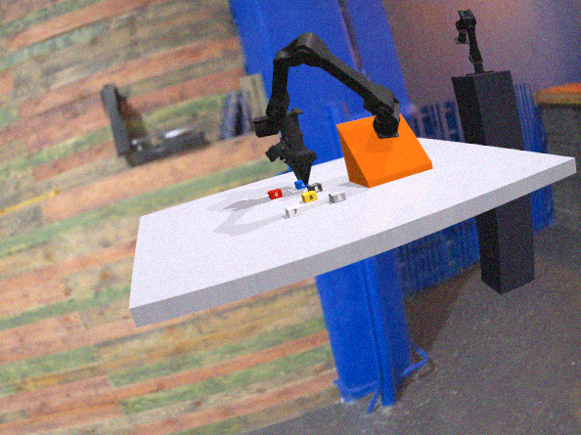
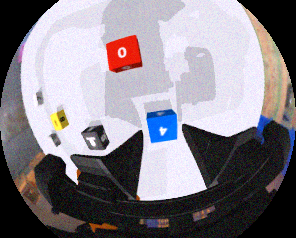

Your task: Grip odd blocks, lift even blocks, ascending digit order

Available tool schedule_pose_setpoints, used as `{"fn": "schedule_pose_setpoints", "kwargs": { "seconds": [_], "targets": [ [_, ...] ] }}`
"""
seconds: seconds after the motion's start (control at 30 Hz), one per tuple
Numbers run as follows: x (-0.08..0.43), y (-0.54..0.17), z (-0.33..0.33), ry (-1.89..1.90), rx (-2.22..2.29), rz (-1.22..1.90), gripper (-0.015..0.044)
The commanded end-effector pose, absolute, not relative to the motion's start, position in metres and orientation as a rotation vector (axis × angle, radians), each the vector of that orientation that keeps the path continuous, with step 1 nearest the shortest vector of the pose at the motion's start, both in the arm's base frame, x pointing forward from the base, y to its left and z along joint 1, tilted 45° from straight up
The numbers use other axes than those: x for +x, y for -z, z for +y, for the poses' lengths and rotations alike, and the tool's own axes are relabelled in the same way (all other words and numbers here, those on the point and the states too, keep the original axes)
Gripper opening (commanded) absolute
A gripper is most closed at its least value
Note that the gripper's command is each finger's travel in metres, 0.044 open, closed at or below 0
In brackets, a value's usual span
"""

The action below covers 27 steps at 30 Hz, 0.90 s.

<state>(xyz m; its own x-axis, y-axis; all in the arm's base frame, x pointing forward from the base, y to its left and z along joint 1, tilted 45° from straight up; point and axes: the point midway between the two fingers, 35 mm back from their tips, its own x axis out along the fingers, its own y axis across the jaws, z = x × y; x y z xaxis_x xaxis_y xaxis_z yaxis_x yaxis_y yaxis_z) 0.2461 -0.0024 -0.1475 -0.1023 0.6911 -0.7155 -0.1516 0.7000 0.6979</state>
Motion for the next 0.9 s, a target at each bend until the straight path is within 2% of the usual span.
{"fn": "schedule_pose_setpoints", "kwargs": {
  "seconds": [0.0, 0.1, 0.43, 0.63, 0.77, 0.87],
  "targets": [
    [0.245, 0.148, -0.001, -0.753, 0.473, 1.519, 0.0330],
    [0.245, 0.148, -0.001, -0.753, 0.473, 1.519, 0.0400],
    [0.249, 0.123, -0.027, -0.751, 0.472, 1.520, 0.0400],
    [0.258, 0.068, -0.082, -0.748, 0.469, 1.522, 0.0242],
    [0.258, 0.065, -0.084, -0.748, 0.469, 1.521, 0.0138],
    [0.258, 0.065, -0.084, -0.748, 0.469, 1.521, 0.0120]
  ]
}}
